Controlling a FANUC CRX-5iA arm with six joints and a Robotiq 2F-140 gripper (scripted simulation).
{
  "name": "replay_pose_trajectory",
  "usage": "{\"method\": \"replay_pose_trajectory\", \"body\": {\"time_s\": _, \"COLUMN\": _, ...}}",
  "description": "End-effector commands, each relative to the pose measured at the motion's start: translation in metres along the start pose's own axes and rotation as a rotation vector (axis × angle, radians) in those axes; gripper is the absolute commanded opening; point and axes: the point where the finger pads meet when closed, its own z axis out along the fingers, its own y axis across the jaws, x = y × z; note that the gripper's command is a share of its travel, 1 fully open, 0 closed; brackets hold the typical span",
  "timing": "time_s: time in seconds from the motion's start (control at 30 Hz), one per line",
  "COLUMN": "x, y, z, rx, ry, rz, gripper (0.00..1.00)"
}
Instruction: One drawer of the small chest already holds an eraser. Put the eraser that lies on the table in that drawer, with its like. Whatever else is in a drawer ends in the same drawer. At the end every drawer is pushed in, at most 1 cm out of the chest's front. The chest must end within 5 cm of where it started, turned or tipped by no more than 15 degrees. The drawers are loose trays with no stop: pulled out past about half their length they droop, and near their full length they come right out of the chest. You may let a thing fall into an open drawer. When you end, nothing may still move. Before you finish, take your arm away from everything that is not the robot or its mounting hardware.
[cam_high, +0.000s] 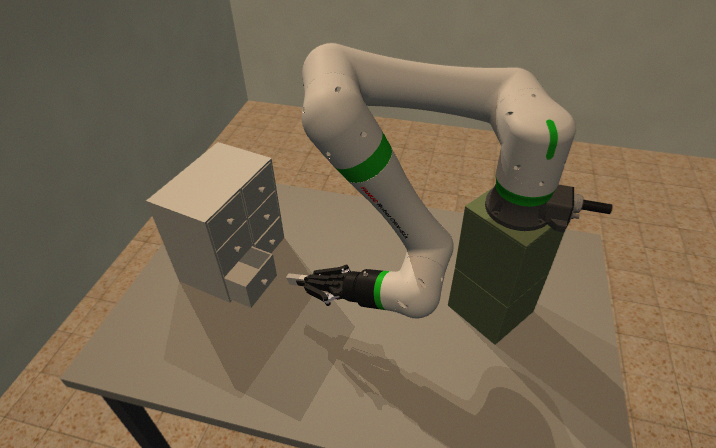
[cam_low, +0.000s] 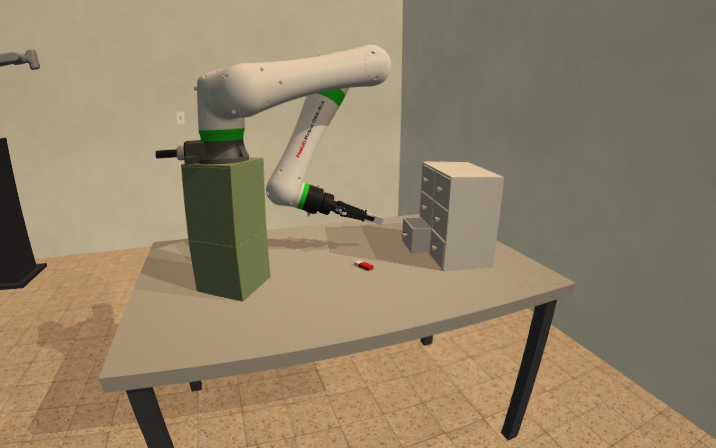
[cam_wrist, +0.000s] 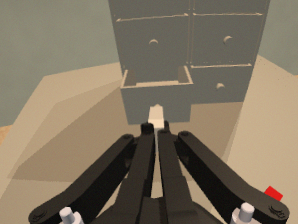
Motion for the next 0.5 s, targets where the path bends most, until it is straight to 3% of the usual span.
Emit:
{"method": "replay_pose_trajectory", "body": {"time_s": 0.0, "x": -0.011, "y": 0.000, "z": 0.015, "rx": 0.001, "ry": 0.001, "rz": 0.000, "gripper": 0.00}}
{"method": "replay_pose_trajectory", "body": {"time_s": 0.47, "x": -0.040, "y": 0.000, "z": 0.055, "rx": 0.001, "ry": 0.001, "rz": 0.000, "gripper": 0.00}}
